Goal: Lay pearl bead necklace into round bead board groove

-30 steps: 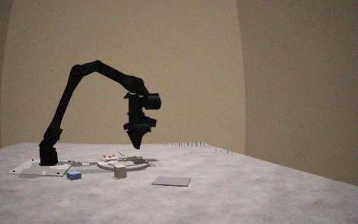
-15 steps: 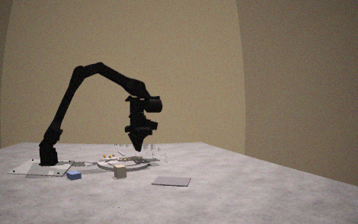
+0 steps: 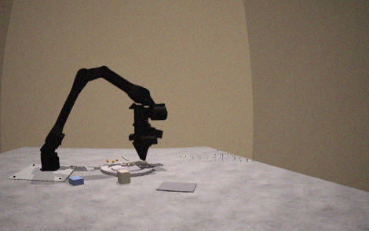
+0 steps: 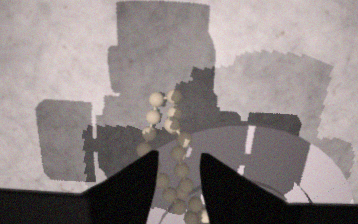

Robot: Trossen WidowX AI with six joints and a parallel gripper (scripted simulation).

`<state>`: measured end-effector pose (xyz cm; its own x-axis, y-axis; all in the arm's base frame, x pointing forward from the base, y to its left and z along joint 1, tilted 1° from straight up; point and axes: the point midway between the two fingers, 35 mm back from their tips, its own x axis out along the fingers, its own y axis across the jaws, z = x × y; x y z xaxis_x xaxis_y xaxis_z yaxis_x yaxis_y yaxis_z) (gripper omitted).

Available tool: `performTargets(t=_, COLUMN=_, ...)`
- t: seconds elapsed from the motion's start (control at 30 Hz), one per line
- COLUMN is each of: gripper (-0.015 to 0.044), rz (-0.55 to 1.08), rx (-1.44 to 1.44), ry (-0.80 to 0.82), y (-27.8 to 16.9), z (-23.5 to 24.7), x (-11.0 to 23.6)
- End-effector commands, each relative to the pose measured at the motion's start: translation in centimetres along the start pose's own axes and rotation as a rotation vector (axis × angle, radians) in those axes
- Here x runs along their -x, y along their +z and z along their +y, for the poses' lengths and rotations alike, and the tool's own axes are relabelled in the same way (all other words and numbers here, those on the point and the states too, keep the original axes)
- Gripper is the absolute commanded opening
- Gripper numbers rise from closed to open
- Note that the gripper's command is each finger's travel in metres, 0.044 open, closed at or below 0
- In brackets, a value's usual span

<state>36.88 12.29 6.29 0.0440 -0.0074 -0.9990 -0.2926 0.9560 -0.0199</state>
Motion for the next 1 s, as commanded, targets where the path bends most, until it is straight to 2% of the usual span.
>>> performTargets(t=0.0, gripper=0.0120, rz=0.012, rx=-0.002, ry=0.000, y=-0.12, z=0.03, x=-1.08)
performTargets(t=0.23, gripper=0.0120, rz=0.013, rx=-0.002, ry=0.001, y=-0.14, z=0.04, x=-1.33)
performTargets(t=0.83, gripper=0.0000, rz=0.007, rx=0.000, ry=0.000, y=-0.10, z=0.02, x=-0.96)
performTargets(t=0.97, gripper=0.0000, rz=0.007, rx=0.000, ry=0.000, y=-0.10, z=0.02, x=-0.96)
